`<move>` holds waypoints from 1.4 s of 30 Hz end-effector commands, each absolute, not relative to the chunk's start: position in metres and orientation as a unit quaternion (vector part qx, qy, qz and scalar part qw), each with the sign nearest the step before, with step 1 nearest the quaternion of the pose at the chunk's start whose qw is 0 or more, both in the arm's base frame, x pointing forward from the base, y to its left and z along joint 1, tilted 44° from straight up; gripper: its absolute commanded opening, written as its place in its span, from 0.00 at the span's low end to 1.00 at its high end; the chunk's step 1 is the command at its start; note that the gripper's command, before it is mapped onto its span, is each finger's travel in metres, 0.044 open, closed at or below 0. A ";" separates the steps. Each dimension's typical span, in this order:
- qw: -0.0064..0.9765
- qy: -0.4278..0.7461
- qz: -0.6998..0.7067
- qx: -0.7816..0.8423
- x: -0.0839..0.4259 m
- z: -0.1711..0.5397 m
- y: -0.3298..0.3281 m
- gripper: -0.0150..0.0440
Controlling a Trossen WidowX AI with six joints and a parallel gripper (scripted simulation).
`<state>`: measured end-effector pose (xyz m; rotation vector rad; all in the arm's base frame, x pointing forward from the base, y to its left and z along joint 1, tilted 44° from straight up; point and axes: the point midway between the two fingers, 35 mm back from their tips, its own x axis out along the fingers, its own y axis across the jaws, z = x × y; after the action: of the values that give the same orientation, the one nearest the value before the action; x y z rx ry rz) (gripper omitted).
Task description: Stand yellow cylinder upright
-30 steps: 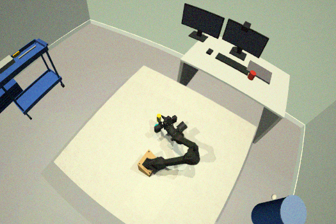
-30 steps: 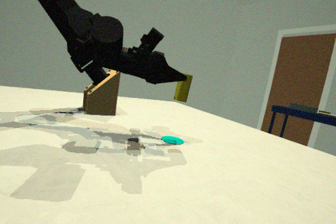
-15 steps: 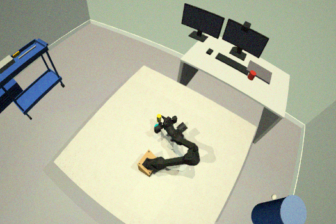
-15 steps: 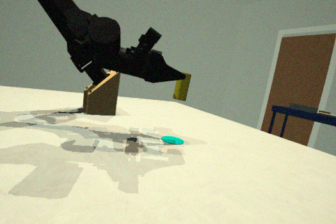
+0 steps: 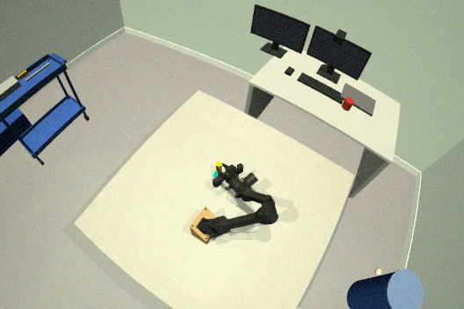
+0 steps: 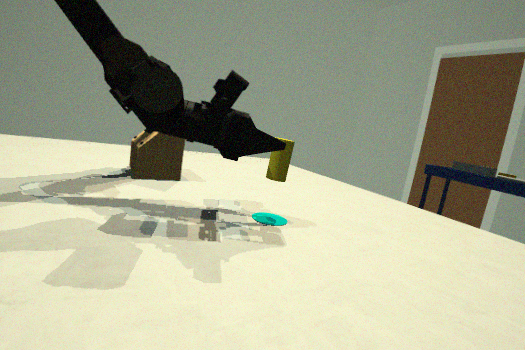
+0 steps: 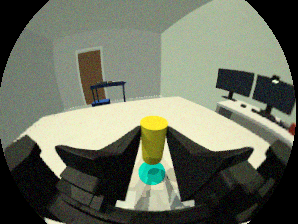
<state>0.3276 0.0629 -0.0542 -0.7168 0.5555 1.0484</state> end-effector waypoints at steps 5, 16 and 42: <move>0.770 0.248 0.484 -0.333 0.329 -0.078 0.038 0.43; 0.770 0.257 0.483 -0.329 0.327 -0.102 0.017 0.43; 0.770 0.257 0.482 -0.329 0.327 -0.102 0.017 0.93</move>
<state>0.3268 0.0160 -0.1029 -0.7128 0.5657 1.0424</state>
